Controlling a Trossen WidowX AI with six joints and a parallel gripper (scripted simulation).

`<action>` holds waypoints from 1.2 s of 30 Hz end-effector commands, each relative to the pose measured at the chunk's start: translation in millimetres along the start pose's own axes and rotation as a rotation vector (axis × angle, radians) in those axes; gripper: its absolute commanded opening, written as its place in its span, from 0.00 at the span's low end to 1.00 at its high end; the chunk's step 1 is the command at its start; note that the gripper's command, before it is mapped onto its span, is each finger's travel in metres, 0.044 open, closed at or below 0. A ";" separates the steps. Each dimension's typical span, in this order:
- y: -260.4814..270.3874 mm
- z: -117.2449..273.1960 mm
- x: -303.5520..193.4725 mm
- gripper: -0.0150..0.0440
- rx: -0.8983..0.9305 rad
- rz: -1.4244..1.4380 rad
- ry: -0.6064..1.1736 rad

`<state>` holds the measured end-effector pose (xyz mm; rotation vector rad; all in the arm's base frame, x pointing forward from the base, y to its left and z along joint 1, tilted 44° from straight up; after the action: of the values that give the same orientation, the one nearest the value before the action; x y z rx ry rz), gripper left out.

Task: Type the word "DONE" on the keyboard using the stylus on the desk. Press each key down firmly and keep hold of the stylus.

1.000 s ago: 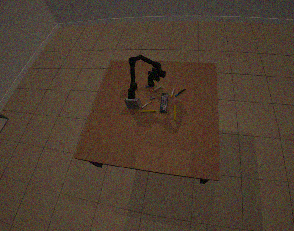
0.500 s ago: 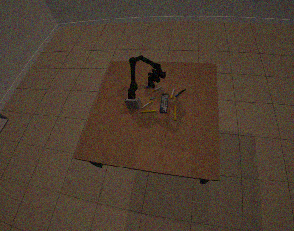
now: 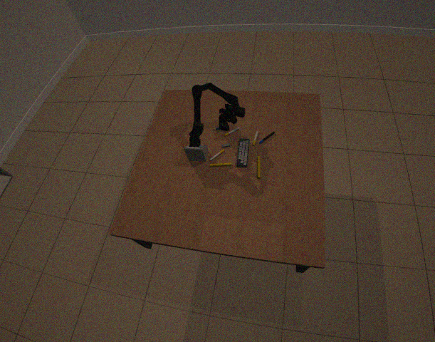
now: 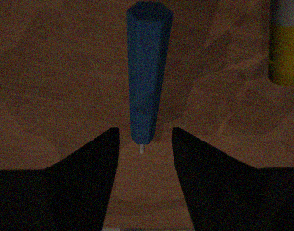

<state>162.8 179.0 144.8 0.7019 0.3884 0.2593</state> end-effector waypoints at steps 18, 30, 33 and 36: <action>0.7 -16.5 8.0 0.51 0.006 -0.004 0.004; 0.3 -16.1 8.7 0.29 0.001 0.000 0.001; 0.3 -16.1 8.7 0.25 0.001 0.000 0.001; 0.3 -16.1 8.7 0.25 0.001 0.000 0.001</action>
<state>163.4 191.7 131.4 0.7024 0.3916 0.2582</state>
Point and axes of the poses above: the point midway between the two fingers, 35 mm back from their tips, its own z axis back along the fingers, its own y axis across the jaws, x = y × z, the point moved 1 cm from there along z, back along the fingers, and after that the axes turned 3 degrees about -z, right-handed, at the moved point
